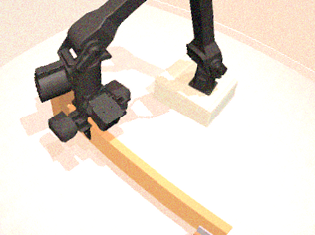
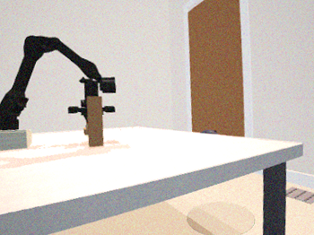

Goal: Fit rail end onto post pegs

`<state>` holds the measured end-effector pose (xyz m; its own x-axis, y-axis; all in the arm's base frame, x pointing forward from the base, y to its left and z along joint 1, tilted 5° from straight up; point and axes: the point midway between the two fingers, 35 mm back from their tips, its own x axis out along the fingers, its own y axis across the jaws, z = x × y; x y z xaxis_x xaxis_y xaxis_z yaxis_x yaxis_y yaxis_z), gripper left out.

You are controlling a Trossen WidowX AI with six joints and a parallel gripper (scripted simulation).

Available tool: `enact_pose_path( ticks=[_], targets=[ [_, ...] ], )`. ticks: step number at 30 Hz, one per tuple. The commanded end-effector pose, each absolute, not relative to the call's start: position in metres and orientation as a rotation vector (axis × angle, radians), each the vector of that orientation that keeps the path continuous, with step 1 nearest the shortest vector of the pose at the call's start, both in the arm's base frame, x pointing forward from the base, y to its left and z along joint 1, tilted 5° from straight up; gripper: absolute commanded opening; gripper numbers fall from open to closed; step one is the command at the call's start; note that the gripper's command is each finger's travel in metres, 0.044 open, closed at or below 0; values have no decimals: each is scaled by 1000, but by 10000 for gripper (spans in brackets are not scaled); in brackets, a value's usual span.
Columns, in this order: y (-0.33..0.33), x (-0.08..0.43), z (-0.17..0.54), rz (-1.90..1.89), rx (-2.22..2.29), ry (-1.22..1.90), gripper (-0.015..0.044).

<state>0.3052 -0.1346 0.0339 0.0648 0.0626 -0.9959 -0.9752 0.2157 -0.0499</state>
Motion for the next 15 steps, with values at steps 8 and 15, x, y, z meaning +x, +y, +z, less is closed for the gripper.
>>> enact_pose_path(
  ticks=[8,15],
  targets=[
    [-140,305,35,1039,-1032,1210,0],
    [-142,304,35,1039,-1032,1210,0]
  ],
)
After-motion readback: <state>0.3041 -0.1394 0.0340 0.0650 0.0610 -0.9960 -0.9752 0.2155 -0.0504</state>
